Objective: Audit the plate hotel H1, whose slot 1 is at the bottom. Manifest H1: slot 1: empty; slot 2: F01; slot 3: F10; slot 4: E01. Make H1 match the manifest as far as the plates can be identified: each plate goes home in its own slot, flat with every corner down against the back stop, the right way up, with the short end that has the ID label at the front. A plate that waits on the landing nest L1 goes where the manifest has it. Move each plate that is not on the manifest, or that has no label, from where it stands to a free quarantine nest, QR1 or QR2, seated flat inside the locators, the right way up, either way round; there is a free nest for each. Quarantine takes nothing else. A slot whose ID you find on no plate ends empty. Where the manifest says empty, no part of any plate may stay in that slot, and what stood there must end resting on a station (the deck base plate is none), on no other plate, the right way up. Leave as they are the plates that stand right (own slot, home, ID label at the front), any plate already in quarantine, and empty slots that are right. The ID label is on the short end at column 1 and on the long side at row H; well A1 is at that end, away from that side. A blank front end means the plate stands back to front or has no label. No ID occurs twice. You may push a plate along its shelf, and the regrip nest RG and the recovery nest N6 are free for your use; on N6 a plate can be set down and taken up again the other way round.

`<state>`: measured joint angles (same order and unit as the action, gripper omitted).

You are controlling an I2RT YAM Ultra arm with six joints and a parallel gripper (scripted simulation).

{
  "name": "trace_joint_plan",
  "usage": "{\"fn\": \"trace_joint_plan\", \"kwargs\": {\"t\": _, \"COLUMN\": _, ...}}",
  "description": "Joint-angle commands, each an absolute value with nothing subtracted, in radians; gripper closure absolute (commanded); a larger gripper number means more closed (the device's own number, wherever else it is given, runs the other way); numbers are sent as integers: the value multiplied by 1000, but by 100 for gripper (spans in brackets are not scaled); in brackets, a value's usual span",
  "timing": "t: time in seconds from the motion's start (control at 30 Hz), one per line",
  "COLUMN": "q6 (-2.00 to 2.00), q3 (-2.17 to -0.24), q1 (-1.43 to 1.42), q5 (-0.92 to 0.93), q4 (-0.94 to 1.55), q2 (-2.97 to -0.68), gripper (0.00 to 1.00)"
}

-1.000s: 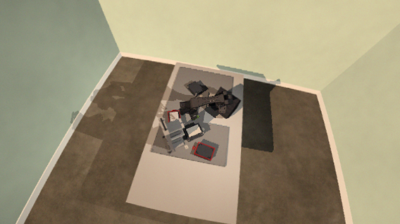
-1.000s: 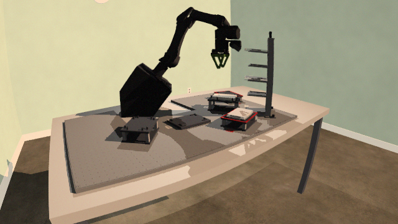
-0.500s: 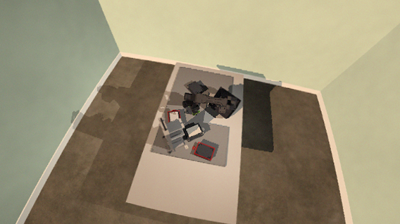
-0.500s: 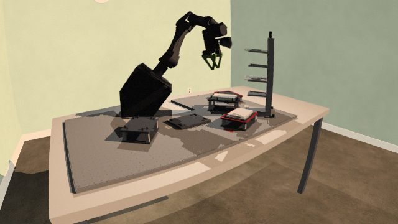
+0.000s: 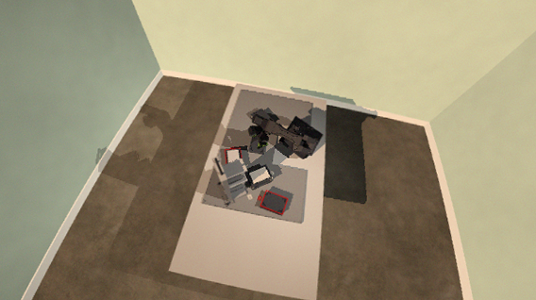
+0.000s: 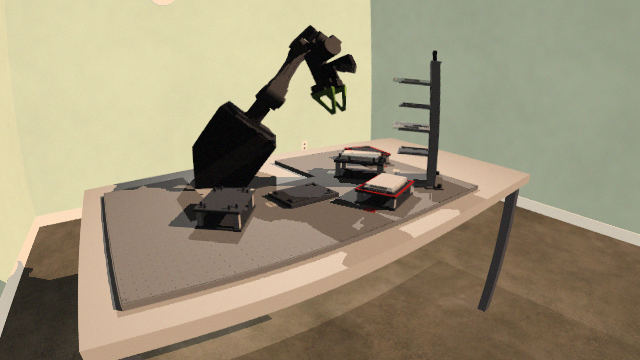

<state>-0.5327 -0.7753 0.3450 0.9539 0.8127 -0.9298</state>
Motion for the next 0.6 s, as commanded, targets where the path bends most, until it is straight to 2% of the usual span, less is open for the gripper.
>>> {"fn": "trace_joint_plan", "kwargs": {"t": 0.0, "q6": -554, "q3": -744, "q1": 378, "q5": 1045, "q4": 718, "q2": -907, "gripper": 0}}
{"fn": "trace_joint_plan", "kwargs": {"t": 0.47, "q6": -176, "q3": -450, "q1": 425, "q5": 1167, "q4": 170, "q2": -737, "gripper": 0}}
{"fn": "trace_joint_plan", "kwargs": {"t": 0.57, "q6": -140, "q3": -426, "q1": 426, "q5": 1171, "q4": 117, "q2": -726, "gripper": 0}}
